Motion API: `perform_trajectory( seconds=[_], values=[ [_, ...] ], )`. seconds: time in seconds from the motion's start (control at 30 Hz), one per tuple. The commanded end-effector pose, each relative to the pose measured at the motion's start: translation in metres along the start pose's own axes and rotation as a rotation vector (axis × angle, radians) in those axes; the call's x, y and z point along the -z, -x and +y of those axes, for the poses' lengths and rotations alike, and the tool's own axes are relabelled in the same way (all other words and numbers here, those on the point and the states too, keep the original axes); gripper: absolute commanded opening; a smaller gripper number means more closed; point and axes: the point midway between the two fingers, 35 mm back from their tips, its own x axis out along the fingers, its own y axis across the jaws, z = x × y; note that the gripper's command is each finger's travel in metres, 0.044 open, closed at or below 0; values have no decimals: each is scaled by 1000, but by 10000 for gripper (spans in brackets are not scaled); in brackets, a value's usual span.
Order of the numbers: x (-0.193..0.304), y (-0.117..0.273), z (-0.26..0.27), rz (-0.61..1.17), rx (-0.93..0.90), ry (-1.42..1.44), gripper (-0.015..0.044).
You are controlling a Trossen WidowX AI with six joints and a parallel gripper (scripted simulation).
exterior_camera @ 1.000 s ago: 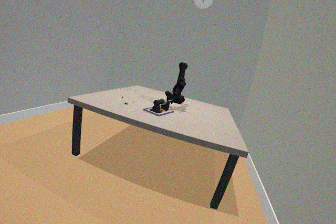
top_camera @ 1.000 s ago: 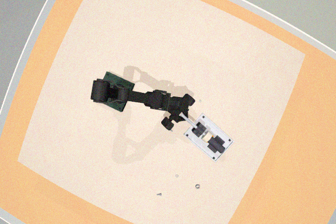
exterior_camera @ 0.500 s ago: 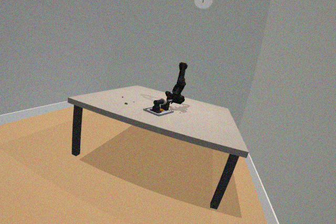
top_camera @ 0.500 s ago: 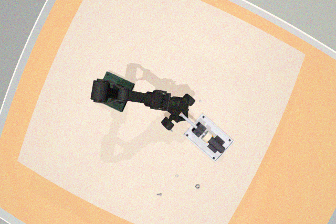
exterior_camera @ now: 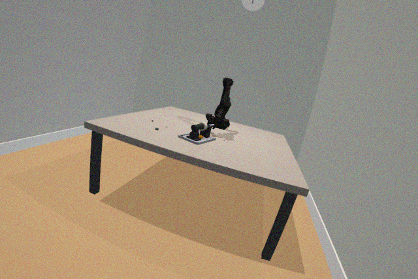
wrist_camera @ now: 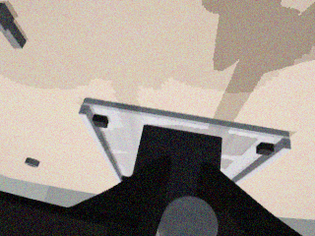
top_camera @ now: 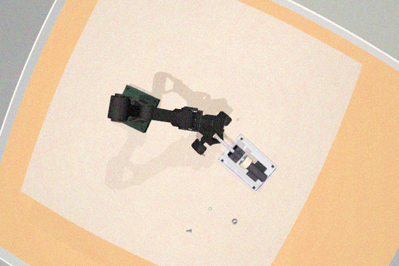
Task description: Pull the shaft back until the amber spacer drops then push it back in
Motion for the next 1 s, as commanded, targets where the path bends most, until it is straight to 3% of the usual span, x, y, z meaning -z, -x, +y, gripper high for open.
perform_trajectory(
  seconds=[0.0,0.97],
  values=[
    [5,0,0,13,1,-7,0],
    [3,1,0,13,1,-7,0]
  ],
)
